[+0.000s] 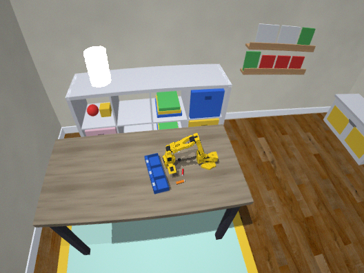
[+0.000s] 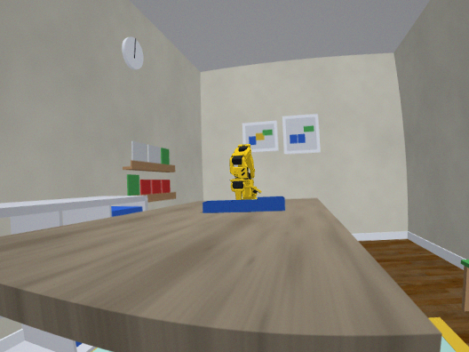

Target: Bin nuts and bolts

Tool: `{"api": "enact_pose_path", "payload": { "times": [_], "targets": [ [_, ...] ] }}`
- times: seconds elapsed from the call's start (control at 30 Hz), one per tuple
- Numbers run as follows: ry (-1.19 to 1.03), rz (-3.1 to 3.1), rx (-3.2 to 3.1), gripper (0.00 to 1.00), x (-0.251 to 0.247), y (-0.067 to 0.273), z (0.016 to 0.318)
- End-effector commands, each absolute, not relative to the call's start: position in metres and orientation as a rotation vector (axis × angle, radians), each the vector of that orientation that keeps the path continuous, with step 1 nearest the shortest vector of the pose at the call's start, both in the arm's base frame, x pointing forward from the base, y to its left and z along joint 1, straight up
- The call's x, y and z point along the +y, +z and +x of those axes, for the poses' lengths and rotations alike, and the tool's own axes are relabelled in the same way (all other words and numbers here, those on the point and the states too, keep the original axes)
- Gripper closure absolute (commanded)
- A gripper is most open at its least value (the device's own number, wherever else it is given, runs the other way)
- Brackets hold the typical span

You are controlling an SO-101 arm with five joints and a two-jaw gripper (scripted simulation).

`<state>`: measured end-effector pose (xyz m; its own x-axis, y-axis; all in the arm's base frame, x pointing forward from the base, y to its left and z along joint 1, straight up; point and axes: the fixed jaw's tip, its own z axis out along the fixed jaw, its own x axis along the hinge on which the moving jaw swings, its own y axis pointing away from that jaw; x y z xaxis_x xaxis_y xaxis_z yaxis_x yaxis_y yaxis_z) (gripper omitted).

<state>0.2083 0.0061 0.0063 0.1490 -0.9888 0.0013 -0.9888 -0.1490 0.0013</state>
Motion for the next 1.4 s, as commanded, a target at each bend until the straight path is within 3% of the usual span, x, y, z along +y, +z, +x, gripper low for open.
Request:
{"api": "enact_pose_path", "payload": {
  "times": [0.0, 0.83, 1.37],
  "targets": [
    [0.035, 2.401, -2.056, 1.0, 0.005, 0.01, 0.212],
    [0.035, 2.401, -2.056, 1.0, 0.006, 0.054, 0.216],
    [0.038, 2.442, -2.009, 1.0, 0.004, 0.058, 0.218]
  ]
}}
